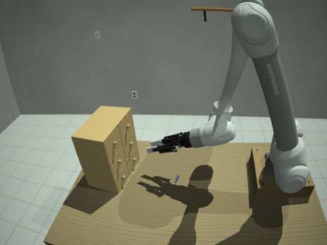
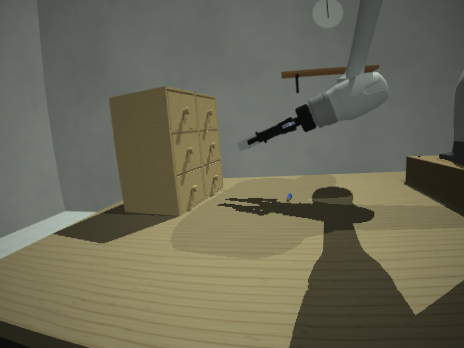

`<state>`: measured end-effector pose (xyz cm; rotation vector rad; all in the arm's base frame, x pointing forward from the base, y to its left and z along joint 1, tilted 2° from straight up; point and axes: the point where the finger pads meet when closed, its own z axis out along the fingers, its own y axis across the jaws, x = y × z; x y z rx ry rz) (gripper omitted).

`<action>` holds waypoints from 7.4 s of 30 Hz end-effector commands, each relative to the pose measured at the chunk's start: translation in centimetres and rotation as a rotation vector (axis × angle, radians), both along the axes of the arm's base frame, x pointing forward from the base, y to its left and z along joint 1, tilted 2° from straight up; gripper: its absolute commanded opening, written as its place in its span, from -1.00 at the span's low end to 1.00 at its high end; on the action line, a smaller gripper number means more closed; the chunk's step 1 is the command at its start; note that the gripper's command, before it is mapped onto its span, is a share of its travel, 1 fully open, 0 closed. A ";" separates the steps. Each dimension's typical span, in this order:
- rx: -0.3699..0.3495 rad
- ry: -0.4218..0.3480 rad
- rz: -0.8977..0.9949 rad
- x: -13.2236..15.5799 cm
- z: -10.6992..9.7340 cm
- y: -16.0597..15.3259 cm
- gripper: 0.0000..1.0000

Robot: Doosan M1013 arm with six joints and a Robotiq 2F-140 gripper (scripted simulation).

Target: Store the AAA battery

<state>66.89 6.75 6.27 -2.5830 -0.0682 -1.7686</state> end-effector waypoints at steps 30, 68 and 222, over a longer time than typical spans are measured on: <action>-0.007 0.002 0.000 3.1 -5.5 0.0 -0.60; -0.007 0.002 0.000 6.1 -10.3 0.0 -0.60; -0.007 0.002 0.000 8.2 -10.3 0.3 -0.60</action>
